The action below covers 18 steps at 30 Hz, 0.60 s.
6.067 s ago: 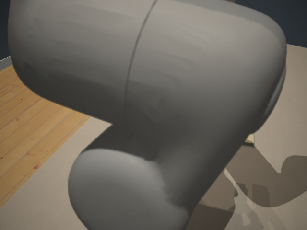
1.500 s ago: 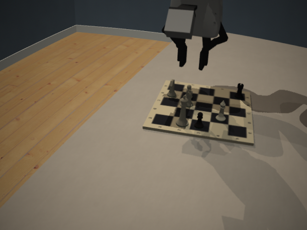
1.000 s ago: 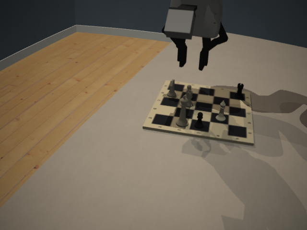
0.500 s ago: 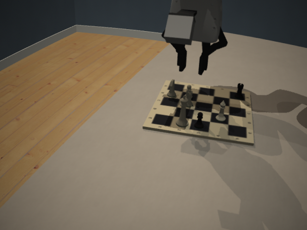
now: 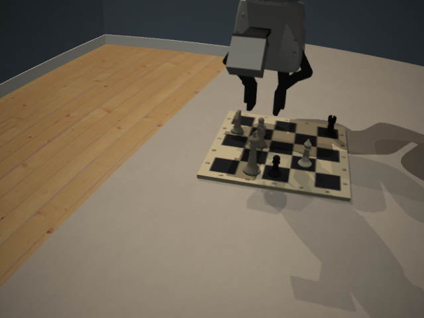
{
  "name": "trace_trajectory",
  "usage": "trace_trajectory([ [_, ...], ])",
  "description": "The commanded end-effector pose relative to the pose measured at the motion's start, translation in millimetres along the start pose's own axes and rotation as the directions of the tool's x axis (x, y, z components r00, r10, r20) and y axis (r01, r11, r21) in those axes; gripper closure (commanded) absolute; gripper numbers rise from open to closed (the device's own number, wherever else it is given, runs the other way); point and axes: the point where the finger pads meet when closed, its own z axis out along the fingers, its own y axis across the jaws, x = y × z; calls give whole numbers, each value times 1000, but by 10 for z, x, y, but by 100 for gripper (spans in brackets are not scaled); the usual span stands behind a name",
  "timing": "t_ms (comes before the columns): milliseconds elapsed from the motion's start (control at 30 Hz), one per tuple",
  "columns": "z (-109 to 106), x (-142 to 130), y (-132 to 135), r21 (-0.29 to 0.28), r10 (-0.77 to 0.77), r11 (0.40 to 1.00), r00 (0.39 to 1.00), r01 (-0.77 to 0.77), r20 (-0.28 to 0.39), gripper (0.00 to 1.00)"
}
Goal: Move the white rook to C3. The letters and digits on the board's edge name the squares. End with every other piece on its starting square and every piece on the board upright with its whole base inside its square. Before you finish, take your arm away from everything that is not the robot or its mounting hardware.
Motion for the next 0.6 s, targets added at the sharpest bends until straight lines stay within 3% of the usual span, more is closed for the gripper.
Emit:
trace_trajectory([
  [0, 60, -6, 15, -3, 0, 1000, 1000, 0, 2, 63],
  [567, 210, -1, 16, -3, 0, 1000, 1000, 0, 2, 63],
])
